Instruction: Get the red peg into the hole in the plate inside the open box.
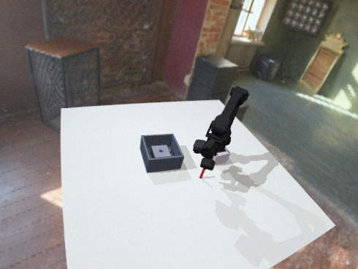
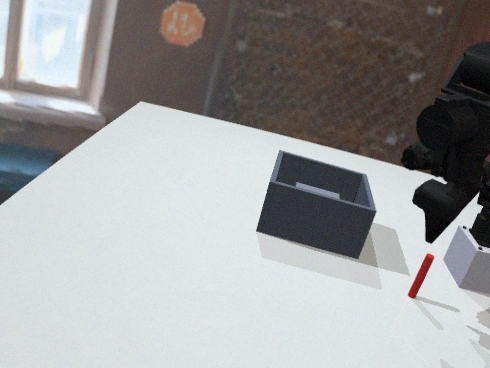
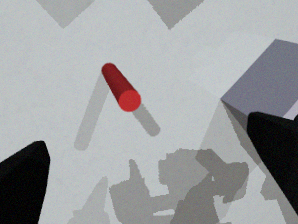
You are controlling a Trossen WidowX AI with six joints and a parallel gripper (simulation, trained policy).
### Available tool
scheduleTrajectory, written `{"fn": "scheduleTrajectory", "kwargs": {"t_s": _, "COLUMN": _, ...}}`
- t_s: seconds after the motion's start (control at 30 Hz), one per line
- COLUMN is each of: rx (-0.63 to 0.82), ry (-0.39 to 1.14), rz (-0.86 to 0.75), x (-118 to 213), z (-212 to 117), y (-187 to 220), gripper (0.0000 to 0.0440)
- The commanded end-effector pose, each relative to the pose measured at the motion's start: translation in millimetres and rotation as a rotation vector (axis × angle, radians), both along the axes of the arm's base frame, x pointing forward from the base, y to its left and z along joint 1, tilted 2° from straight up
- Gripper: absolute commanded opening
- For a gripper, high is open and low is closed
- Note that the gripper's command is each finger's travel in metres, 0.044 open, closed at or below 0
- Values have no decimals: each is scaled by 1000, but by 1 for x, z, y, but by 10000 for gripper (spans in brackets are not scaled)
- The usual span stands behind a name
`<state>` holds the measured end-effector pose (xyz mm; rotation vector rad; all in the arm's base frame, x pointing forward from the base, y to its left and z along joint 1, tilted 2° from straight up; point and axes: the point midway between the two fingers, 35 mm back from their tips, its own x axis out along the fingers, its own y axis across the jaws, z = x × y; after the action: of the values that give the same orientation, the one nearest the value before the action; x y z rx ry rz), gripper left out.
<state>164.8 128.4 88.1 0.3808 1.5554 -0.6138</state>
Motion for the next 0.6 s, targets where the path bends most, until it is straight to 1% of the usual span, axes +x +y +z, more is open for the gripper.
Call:
{"fn": "scheduleTrajectory", "kwargs": {"t_s": 0.0, "rx": -18, "ry": 7, "rz": -18, "x": -1, "z": -10, "y": -1, "gripper": 440}}
{"fn": "scheduleTrajectory", "kwargs": {"t_s": 0.27, "rx": -39, "ry": 10, "rz": -39, "x": 0, "z": -38, "y": -1, "gripper": 440}}
{"fn": "scheduleTrajectory", "kwargs": {"t_s": 0.57, "rx": -45, "ry": -19, "rz": -51, "x": 3, "z": -76, "y": -2, "gripper": 440}}
